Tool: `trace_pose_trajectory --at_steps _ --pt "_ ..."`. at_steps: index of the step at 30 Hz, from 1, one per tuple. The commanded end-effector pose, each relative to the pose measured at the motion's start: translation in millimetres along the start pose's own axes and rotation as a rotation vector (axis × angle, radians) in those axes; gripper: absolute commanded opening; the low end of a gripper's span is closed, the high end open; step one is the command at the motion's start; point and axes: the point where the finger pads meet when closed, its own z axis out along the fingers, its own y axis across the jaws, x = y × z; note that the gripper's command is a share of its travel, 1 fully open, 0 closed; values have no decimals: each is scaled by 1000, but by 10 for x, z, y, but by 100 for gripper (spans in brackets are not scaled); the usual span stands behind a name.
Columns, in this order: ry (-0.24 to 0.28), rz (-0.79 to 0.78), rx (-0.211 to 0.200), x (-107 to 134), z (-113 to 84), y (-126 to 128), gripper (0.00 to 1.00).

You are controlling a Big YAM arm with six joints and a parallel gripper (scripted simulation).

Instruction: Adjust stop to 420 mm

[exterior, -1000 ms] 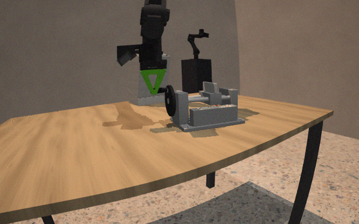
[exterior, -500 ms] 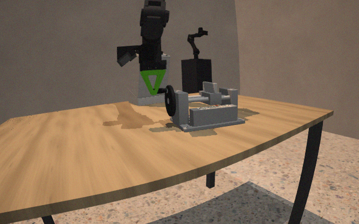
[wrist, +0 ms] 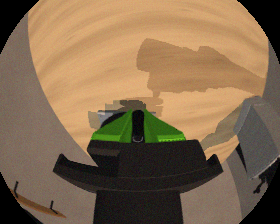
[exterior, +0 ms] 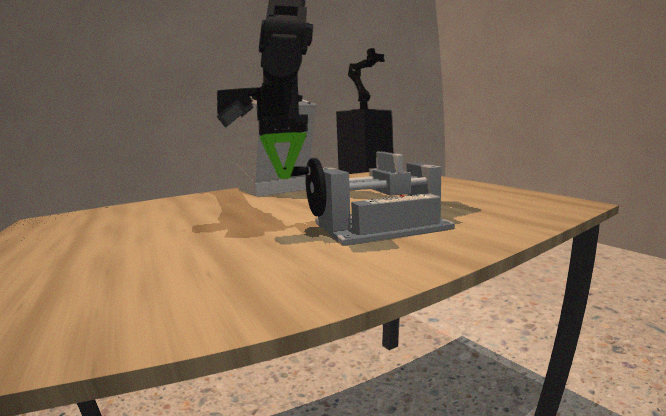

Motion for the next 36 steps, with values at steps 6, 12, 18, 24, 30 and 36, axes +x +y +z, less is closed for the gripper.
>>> trace_pose_trajectory --at_steps 6,12,18,24,30,36 --pt "9 0 51 -15 138 -277 6" --pt "6 -6 32 -10 172 -232 6" --pt "8 -14 33 27 258 -242 6" --pt "9 -12 53 44 288 -295 6" --pt "7 -12 34 57 337 -232 6" --pt "2 -2 8 38 461 -32 6"
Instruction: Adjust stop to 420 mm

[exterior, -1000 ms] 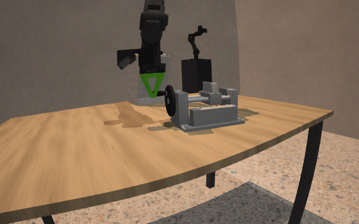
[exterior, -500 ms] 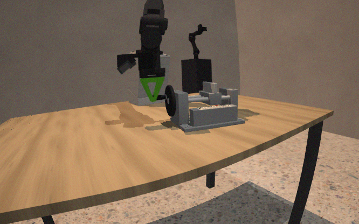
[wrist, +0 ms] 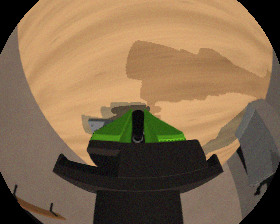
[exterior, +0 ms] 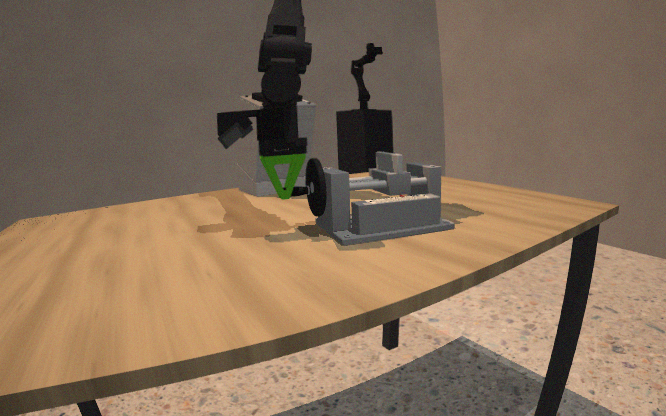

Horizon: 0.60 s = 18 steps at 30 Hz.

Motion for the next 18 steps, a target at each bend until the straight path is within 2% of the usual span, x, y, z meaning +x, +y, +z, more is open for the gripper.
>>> trace_pose_trajectory --at_steps 1,5,7,9,18 --pt "-5 -2 -5 37 131 73 6" --pt "1 -3 39 60 166 -121 6" --pt "1 -1 36 57 166 -81 6" --pt "-2 -1 16 43 163 71 6" --pt "-1 0 15 47 239 210 6"
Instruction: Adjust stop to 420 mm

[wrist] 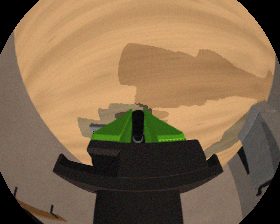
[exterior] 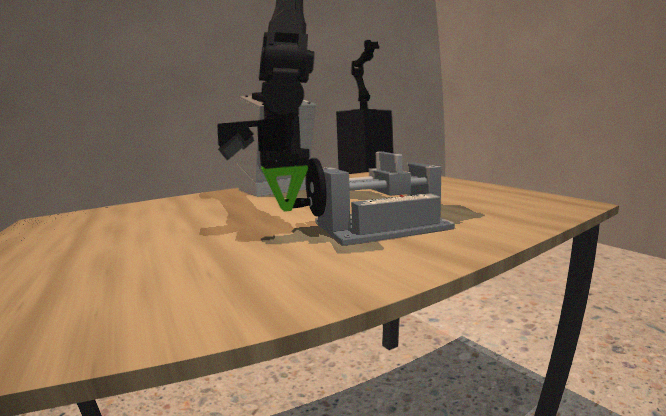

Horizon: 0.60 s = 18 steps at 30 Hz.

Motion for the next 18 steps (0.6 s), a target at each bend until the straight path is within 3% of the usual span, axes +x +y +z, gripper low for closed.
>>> trace_pose_trajectory --at_steps 1,5,18 --pt "-2 0 8 47 65 103 6" --pt "-1 -1 14 51 75 74 6" --pt "-1 -1 6 49 118 311 6"
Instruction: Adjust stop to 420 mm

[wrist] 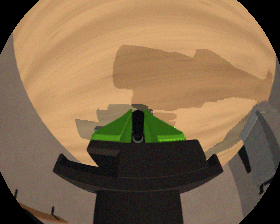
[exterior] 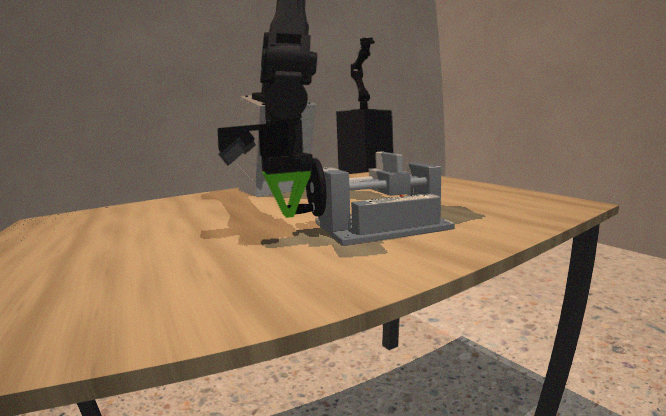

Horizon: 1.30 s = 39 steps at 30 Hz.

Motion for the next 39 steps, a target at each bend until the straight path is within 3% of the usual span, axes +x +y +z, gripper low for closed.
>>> trace_pose_trajectory --at_steps 1,16,18,26,27,29,33,39 --pt "-3 -2 -10 48 47 166 6" --pt "-2 -1 -8 52 0 336 6" --pt "-4 -3 -25 48 -3 388 6" --pt "-2 -2 -9 52 -13 366 6" --pt "-4 -4 -32 46 -20 430 6" --pt "-3 -3 -20 52 -67 426 6" --pt "-4 -5 -40 55 -154 518 6" --pt "-4 -5 -37 56 -162 522 6"
